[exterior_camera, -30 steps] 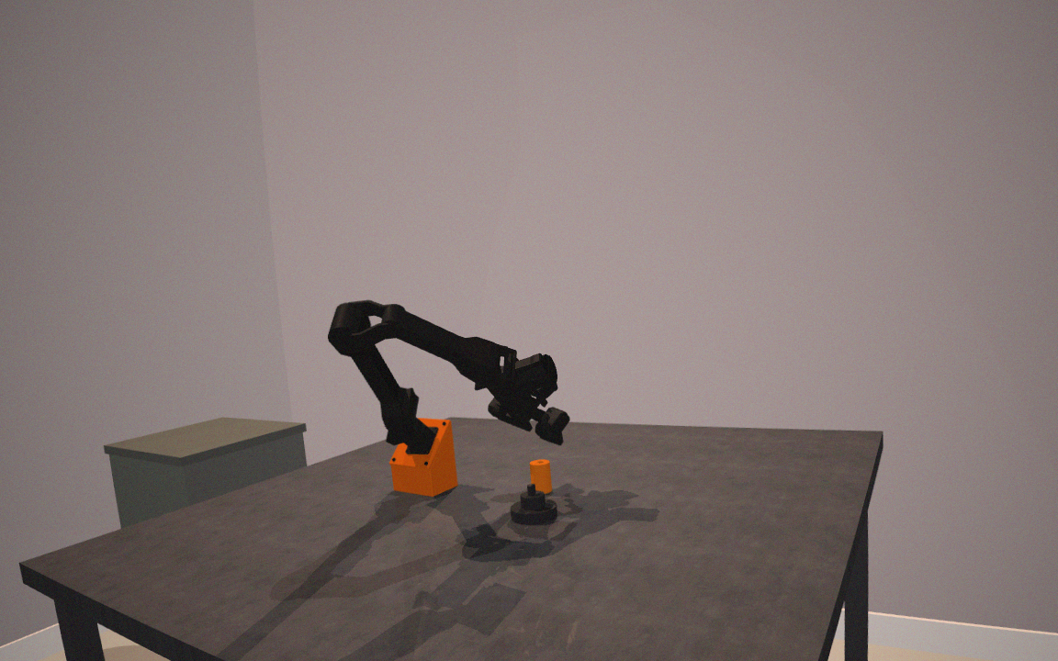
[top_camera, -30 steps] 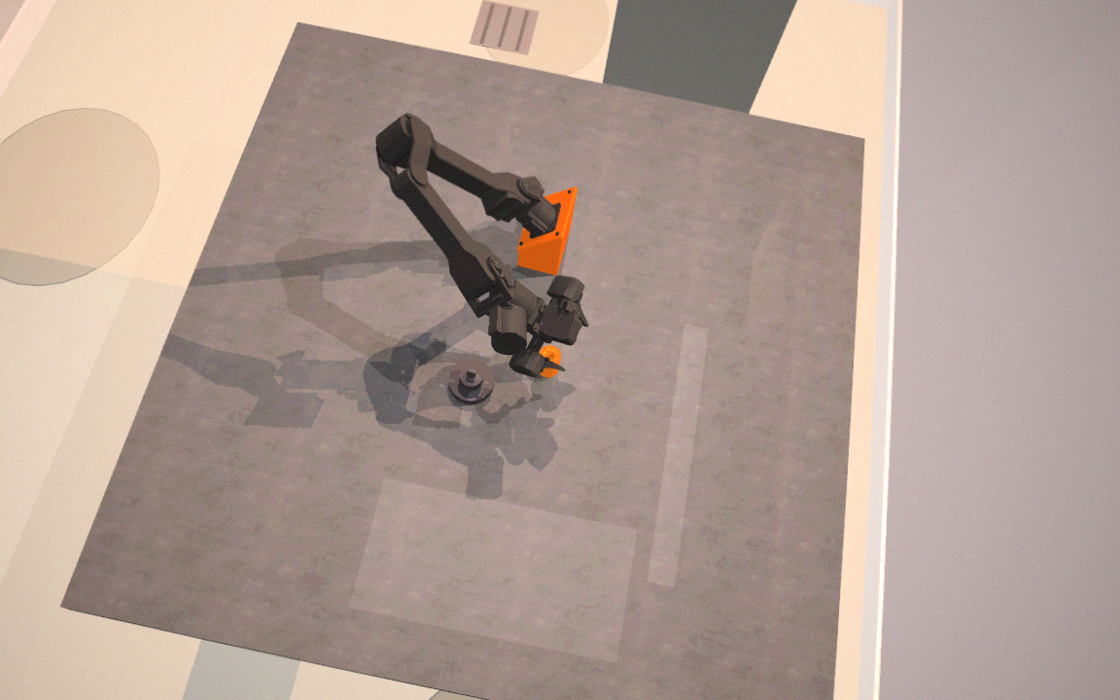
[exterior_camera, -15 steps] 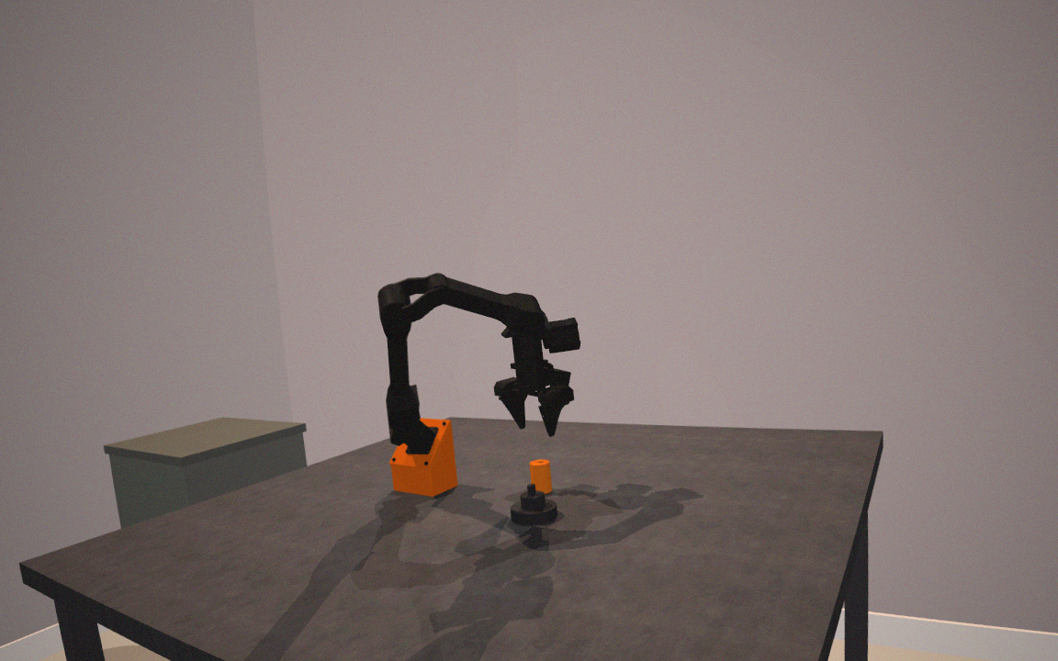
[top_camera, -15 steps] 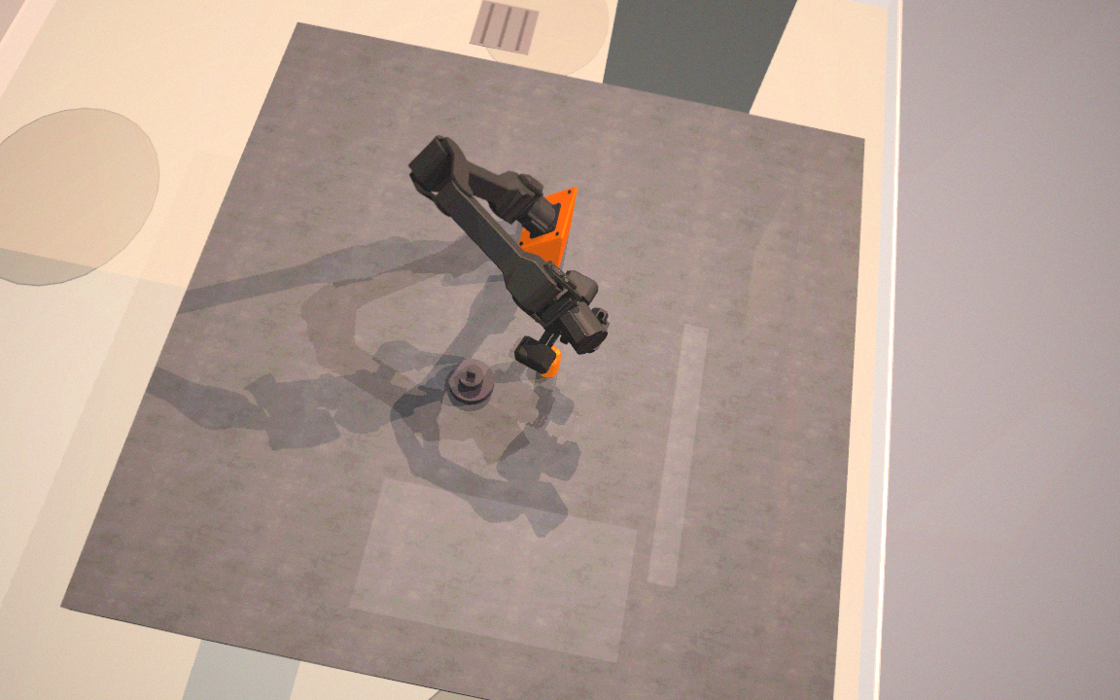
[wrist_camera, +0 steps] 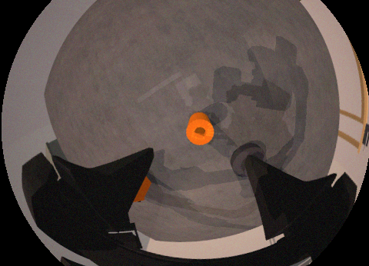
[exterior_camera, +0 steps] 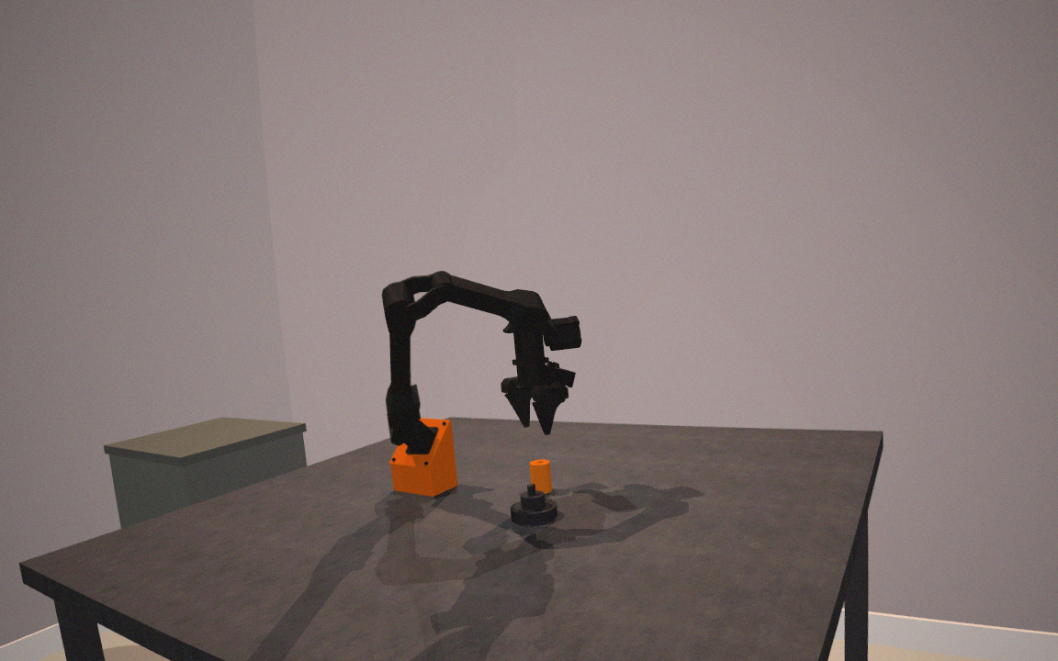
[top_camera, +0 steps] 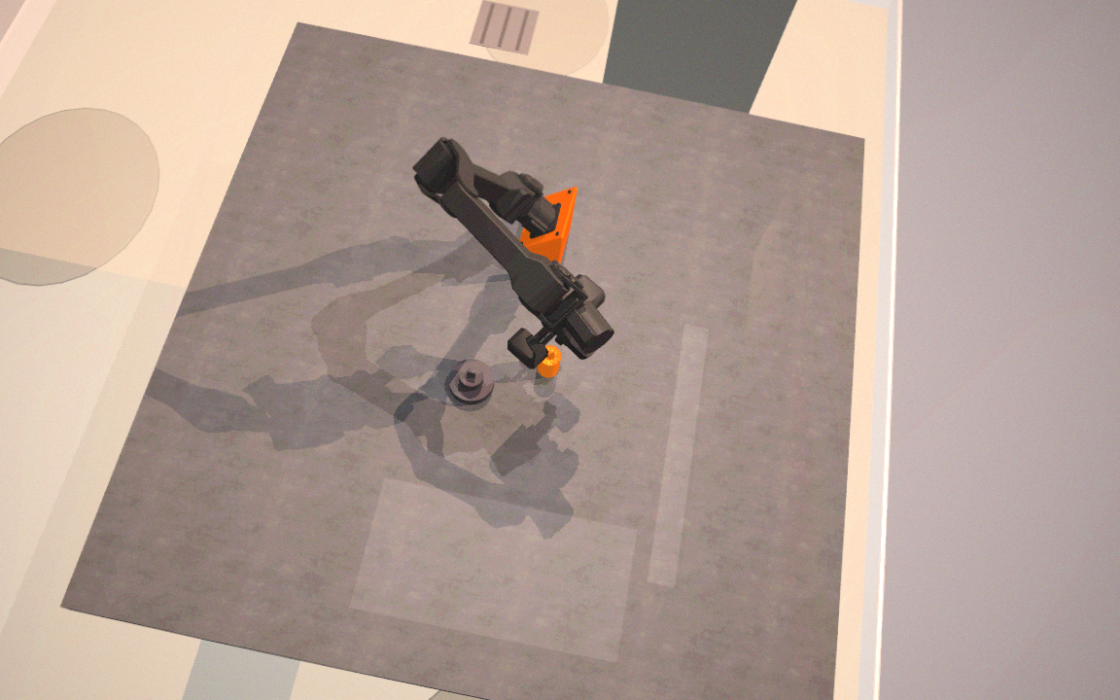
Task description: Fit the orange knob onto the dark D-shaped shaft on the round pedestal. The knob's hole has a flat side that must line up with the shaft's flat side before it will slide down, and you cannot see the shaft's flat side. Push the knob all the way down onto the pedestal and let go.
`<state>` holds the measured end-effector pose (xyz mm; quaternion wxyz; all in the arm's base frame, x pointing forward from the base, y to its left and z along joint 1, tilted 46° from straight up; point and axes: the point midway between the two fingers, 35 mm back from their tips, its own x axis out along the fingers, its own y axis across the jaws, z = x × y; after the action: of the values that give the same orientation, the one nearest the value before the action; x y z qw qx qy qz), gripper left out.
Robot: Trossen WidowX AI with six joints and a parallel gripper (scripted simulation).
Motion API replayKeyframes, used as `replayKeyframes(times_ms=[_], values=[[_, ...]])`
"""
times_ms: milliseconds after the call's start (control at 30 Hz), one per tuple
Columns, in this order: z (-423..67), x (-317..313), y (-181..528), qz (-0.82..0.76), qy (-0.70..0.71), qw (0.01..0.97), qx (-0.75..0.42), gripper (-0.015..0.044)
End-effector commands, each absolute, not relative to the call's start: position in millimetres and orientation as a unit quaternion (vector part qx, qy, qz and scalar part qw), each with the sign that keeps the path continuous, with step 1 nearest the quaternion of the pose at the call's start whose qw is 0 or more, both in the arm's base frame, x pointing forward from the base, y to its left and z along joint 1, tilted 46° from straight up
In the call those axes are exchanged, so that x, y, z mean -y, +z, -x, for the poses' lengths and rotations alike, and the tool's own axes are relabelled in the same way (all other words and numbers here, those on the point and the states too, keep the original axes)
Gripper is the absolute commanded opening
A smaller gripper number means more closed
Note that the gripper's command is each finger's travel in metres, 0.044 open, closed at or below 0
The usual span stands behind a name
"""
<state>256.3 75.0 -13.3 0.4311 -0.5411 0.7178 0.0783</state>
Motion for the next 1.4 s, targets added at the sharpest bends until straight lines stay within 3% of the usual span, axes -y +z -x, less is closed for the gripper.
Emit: replayKeyframes(times_ms=[0,267,933,1367], values=[[-257,-74,-13,0.447,-0.068,0.530,-0.718,0.0440],[-257,-76,-15,0.240,-0.308,0.650,-0.652,0.0440],[-257,-76,-15,0.235,-0.313,0.652,-0.650,0.0440],[-255,-40,-47,0.236,-0.314,0.652,-0.649,0.0440]])
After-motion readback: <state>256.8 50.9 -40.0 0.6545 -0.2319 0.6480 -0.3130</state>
